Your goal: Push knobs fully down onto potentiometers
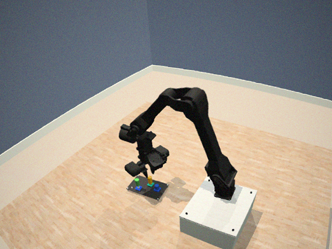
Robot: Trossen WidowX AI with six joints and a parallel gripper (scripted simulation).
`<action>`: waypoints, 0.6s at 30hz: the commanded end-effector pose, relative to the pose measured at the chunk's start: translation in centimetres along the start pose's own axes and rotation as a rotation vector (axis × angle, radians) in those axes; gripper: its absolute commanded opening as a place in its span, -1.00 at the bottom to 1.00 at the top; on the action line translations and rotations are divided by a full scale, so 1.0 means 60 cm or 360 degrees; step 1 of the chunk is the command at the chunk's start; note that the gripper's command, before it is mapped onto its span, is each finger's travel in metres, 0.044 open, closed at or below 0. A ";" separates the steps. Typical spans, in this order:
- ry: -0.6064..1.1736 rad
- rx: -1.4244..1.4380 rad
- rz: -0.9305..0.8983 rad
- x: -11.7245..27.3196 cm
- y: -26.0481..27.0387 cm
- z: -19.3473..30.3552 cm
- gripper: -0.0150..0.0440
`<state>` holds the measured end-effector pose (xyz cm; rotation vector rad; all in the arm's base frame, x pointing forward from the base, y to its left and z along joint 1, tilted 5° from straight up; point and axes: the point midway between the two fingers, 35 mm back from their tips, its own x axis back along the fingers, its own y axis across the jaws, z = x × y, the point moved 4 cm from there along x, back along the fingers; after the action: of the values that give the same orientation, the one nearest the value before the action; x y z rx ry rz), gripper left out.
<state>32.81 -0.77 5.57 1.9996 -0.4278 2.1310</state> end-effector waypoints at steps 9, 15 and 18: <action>0.0051 -0.0323 0.0027 0.012 -0.027 -0.001 -0.49; 0.0047 -0.0655 0.0032 0.015 -0.030 0.001 -0.49; 0.0044 -0.0821 0.0034 0.016 -0.031 0.002 -0.49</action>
<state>33.25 0.83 6.49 1.7333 -0.8166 1.8798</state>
